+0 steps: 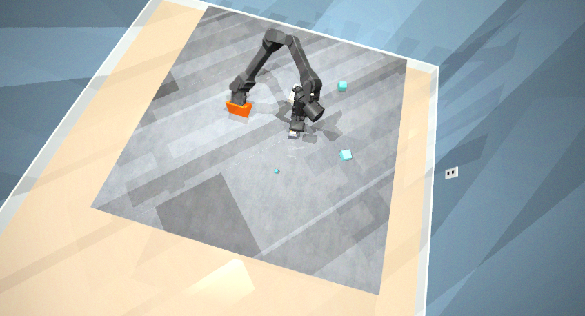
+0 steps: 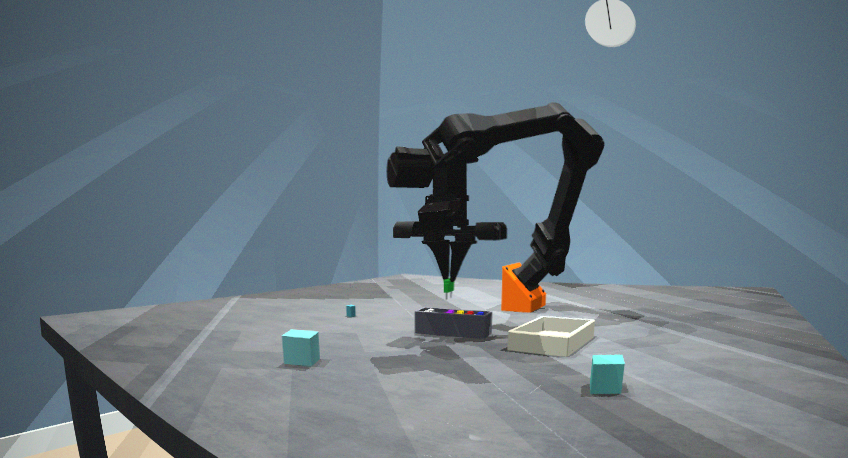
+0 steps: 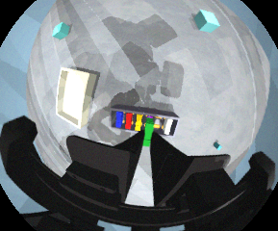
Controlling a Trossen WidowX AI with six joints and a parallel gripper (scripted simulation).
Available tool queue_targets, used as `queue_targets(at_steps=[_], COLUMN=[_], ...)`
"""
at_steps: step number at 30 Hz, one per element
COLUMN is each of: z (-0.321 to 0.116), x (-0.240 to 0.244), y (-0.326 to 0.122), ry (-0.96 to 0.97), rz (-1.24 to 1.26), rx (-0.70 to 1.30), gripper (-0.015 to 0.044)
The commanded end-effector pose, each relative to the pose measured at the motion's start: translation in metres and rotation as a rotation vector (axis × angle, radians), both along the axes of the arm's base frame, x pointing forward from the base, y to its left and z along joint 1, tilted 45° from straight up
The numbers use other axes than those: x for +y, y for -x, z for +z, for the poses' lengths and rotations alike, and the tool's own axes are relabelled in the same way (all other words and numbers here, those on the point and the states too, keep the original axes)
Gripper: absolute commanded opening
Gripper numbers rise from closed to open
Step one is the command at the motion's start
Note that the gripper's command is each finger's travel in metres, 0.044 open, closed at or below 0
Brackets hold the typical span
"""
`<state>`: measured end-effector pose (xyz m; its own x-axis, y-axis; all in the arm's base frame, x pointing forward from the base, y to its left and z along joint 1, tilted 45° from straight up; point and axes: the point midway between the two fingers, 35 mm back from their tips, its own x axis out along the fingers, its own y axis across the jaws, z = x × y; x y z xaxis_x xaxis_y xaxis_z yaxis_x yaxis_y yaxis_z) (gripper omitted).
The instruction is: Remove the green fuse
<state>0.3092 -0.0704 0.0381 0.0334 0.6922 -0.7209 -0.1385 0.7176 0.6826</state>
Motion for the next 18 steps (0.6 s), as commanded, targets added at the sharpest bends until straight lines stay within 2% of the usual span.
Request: queue_targets(at_steps=[1,18], z=[0.023,0.115], x=[0.020,0.115], y=[-0.007,0.000], ry=[0.007,-0.008], rz=[0.000,0.001], rx=[-0.011,-0.014], gripper=[0.0000,0.0000])
